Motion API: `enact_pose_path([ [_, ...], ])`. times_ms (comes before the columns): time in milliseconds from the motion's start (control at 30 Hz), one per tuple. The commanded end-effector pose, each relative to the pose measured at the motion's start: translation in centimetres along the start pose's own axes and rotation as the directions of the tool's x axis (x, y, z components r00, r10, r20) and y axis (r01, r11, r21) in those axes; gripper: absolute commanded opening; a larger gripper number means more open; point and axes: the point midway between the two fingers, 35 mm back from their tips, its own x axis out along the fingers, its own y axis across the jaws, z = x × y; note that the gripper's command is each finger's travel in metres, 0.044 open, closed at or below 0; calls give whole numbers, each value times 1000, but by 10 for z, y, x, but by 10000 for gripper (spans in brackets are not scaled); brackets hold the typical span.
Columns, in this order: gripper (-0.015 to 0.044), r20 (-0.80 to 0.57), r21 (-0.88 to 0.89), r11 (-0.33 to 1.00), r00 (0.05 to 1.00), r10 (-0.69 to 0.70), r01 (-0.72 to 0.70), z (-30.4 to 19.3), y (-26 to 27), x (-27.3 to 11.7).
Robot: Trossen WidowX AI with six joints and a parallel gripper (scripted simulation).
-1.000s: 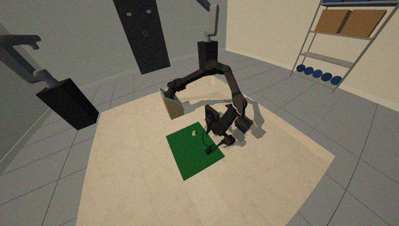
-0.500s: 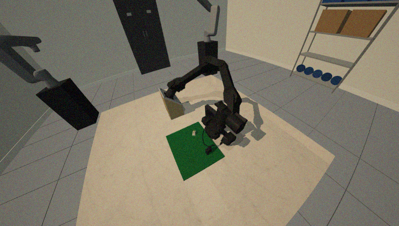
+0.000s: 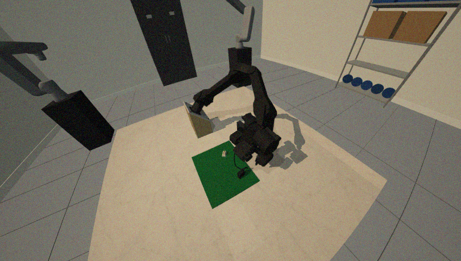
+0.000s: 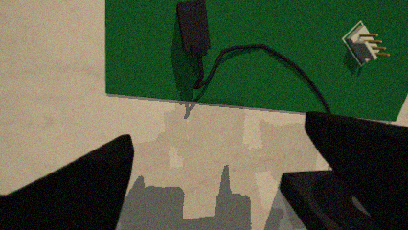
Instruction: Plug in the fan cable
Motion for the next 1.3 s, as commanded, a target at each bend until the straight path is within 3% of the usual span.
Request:
enact_pose_path([
  [0,440,-9,-19,999,999,32,-32,46,1,-46],
  [100,440,-21,-38,998,999,41,-42,62,-2,-65],
  [300,440,-21,-38,998,999,41,-42,62,-2,-65],
  [433,440,-19,-38,998,999,42,-42,63,2,-38],
  [600,440,-25,-38,998,999,43,-44,59,3,31],
  [1267,440,-26,-38,998,999,43,-44,59,4,55],
])
